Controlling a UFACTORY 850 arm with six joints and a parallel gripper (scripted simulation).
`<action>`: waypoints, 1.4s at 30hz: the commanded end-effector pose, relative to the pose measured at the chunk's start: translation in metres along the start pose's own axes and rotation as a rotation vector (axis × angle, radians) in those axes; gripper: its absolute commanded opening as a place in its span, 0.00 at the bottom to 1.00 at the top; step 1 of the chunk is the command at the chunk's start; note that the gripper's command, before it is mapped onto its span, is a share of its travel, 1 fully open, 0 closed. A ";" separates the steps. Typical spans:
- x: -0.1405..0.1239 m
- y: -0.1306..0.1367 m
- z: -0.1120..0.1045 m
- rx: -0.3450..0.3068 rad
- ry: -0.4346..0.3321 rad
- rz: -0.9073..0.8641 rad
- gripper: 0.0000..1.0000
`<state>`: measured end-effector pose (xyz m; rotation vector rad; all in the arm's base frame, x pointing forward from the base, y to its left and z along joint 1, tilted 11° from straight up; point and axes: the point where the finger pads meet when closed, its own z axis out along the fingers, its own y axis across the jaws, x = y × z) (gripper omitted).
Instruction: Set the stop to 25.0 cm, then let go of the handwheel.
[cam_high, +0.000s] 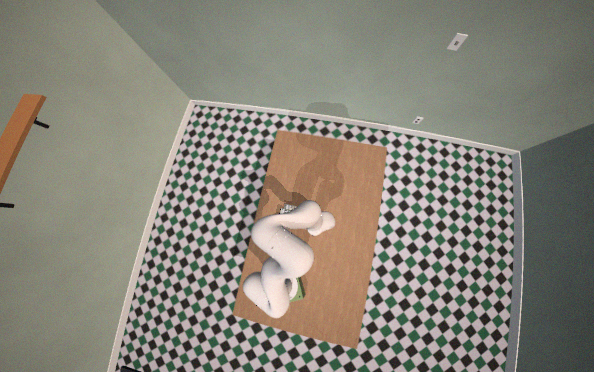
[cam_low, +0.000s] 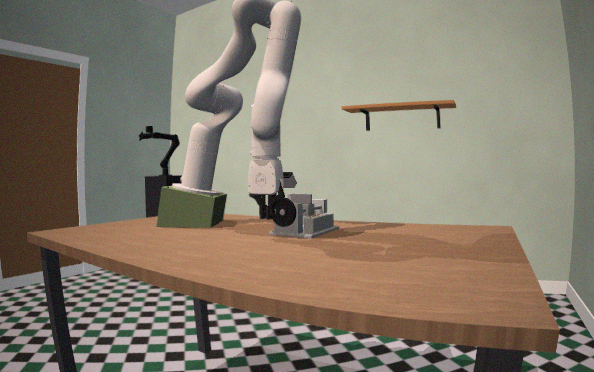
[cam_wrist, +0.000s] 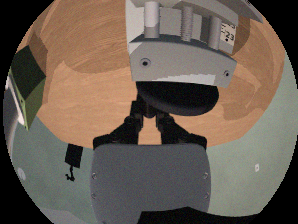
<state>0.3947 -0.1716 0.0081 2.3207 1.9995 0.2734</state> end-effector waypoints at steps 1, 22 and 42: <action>0.000 0.002 -0.008 0.000 0.001 0.000 0.06; 0.000 0.016 -0.026 0.000 0.001 0.000 0.06; 0.000 0.054 -0.018 0.000 0.001 0.000 0.06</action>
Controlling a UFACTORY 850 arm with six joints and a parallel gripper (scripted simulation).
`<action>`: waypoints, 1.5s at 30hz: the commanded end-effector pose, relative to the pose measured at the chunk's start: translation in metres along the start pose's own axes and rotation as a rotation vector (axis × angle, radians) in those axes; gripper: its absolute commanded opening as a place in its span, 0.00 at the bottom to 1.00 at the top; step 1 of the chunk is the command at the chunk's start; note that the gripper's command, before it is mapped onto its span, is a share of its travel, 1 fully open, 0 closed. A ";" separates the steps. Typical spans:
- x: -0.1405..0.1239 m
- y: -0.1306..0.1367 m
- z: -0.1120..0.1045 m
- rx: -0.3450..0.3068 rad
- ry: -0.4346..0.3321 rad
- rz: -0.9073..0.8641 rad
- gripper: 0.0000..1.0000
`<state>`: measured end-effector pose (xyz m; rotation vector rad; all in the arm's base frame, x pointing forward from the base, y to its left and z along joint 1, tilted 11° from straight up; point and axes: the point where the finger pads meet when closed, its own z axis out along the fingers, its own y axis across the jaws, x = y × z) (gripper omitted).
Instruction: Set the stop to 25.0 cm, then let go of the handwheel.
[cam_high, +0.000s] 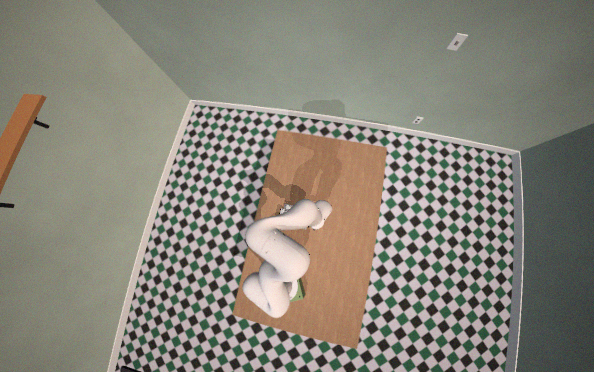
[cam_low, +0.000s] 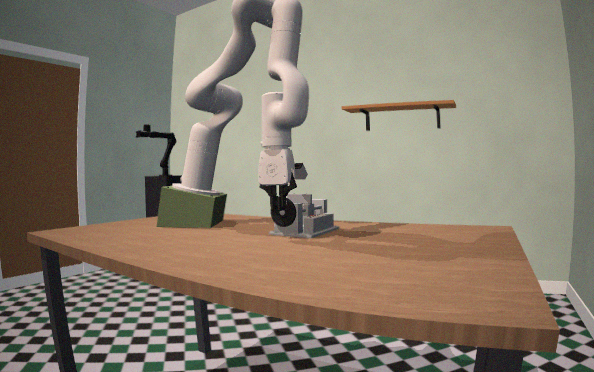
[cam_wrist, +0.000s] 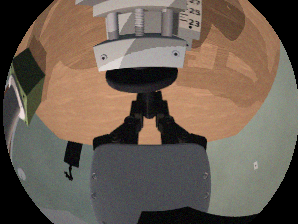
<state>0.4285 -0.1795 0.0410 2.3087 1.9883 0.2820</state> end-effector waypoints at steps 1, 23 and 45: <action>0.000 0.017 0.014 0.016 0.006 0.001 0.06; 0.000 0.015 0.045 0.016 0.006 0.001 0.06; 0.000 -0.017 0.057 0.016 0.006 0.001 0.06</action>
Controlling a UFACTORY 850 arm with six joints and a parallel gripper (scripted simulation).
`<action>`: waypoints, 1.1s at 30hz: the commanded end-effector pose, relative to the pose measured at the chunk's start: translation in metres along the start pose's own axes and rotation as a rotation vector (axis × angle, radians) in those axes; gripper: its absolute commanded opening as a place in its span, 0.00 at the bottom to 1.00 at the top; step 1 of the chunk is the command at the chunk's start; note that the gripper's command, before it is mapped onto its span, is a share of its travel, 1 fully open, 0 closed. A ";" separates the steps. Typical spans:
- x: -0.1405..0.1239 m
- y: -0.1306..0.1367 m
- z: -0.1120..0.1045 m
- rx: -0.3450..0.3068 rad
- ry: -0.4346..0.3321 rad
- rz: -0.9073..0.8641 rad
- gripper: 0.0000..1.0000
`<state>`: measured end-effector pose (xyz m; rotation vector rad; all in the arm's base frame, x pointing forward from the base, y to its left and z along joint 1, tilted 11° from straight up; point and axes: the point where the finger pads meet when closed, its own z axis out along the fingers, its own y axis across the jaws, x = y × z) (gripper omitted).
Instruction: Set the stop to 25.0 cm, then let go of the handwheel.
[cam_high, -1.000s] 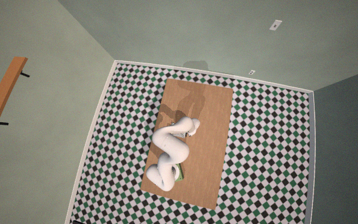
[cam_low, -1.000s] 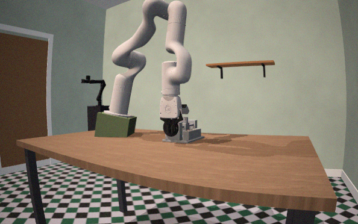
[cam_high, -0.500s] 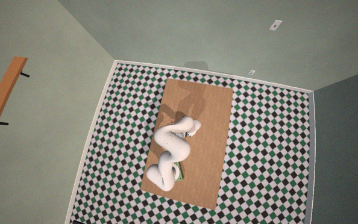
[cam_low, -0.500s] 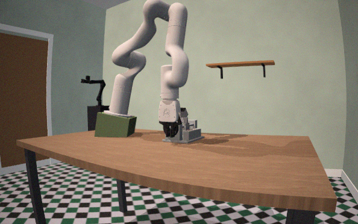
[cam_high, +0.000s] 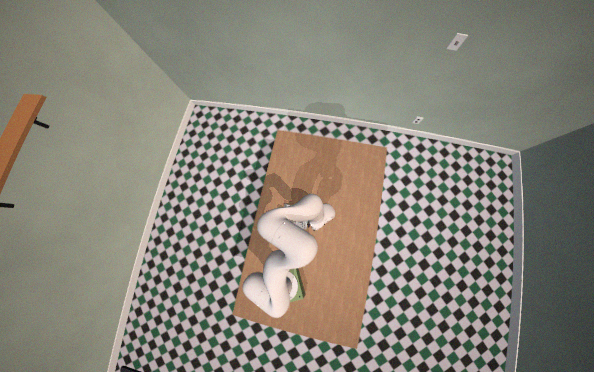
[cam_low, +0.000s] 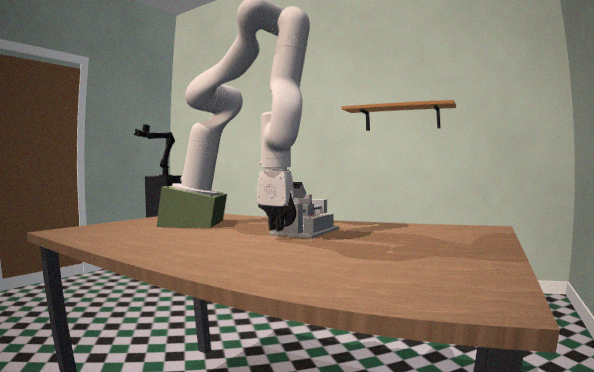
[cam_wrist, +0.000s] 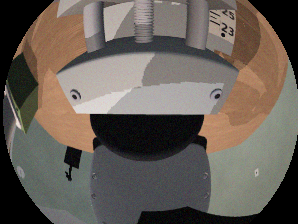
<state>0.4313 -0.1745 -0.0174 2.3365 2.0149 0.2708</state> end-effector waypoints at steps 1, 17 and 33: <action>0.000 -0.012 -0.001 -0.019 -0.011 -0.001 0.06; 0.000 -0.030 -0.041 -0.019 -0.011 -0.001 0.06; 0.000 -0.020 -0.054 -0.019 -0.011 -0.001 0.06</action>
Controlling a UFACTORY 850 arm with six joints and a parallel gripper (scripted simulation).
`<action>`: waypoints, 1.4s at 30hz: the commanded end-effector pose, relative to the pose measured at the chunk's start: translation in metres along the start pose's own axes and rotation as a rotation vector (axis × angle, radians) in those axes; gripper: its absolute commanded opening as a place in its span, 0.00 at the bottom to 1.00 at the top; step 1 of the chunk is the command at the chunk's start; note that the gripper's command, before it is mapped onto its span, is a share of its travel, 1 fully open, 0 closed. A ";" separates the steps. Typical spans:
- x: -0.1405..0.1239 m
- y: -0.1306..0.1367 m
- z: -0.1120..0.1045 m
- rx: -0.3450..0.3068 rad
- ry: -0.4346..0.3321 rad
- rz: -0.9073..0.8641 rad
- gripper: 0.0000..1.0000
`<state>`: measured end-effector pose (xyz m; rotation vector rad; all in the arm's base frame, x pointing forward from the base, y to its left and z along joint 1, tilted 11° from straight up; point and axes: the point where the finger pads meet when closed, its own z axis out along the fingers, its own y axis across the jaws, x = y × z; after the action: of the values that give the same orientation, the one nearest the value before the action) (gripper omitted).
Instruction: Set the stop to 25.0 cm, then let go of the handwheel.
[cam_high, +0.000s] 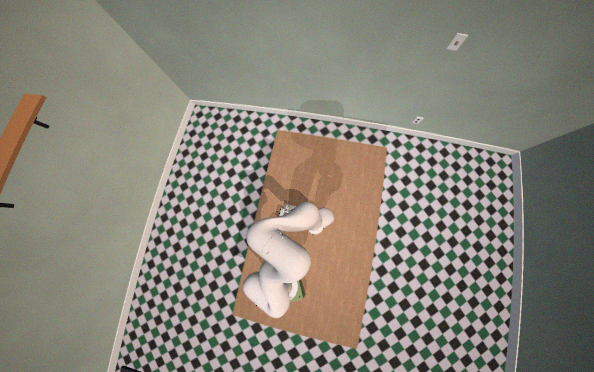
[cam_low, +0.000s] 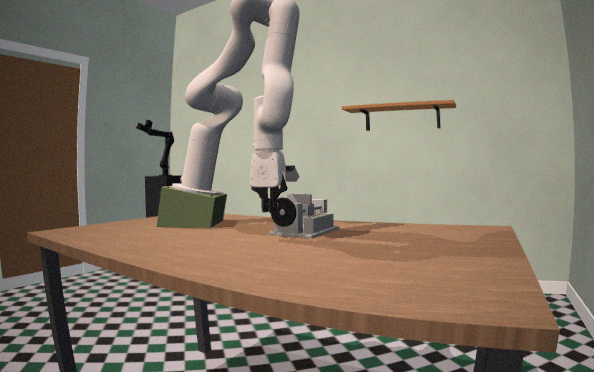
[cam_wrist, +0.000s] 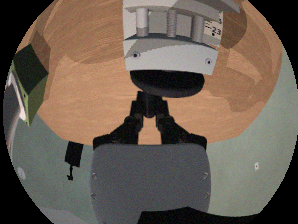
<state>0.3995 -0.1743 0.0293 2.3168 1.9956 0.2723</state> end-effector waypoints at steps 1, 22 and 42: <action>0.000 0.005 -0.004 0.004 0.005 0.000 0.06; 0.000 0.024 -0.009 0.004 0.005 0.000 0.06; 0.000 0.051 0.014 0.004 0.005 0.000 0.06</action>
<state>0.4487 -0.1812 0.0283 2.3185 1.9981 0.2775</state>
